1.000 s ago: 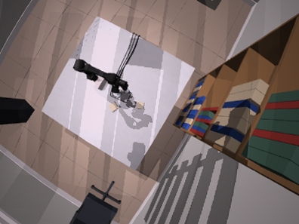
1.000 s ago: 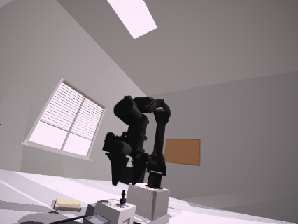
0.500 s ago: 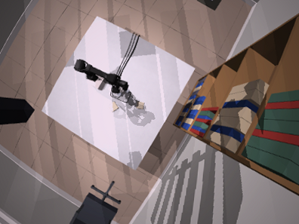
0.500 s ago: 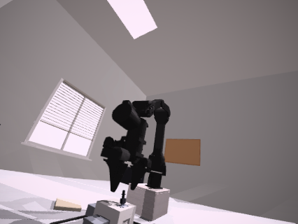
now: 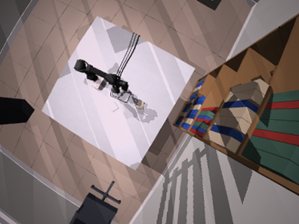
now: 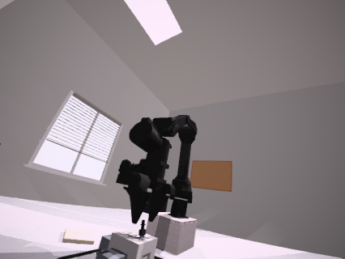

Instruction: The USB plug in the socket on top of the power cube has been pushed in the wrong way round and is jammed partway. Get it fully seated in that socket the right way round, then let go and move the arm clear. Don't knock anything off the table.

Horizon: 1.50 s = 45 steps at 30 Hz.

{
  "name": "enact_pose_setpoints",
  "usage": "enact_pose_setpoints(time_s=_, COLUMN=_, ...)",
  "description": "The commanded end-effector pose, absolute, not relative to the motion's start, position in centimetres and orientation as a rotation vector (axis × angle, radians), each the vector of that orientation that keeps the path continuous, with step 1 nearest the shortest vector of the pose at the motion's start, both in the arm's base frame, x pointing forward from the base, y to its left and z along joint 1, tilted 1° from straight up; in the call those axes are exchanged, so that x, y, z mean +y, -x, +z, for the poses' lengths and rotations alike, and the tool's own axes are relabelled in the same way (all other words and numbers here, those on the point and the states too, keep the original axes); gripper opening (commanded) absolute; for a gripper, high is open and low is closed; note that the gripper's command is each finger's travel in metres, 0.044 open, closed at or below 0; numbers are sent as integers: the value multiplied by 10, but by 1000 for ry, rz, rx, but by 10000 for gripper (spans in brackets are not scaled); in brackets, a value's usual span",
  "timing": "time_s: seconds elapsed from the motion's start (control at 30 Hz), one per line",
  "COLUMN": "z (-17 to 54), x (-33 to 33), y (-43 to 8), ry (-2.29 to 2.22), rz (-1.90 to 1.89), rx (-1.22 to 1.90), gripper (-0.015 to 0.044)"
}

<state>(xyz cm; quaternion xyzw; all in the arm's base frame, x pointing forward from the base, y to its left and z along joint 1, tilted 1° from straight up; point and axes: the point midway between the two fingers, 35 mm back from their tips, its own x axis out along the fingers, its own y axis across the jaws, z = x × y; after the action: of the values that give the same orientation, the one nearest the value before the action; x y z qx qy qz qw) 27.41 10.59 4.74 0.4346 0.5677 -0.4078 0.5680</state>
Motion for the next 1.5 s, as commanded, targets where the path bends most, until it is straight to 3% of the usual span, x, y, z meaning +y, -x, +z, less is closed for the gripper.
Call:
enact_pose_setpoints(time_s=0.0, z=48, x=106, y=-274, ry=-1022, rz=-957, rx=1333, gripper=204)
enact_pose_setpoints(time_s=0.27, z=48, x=106, y=-274, ry=-1022, rz=-957, rx=1333, gripper=0)
enact_pose_setpoints(time_s=1.47, z=59, x=106, y=-274, ry=-1022, rz=-958, rx=1333, gripper=0)
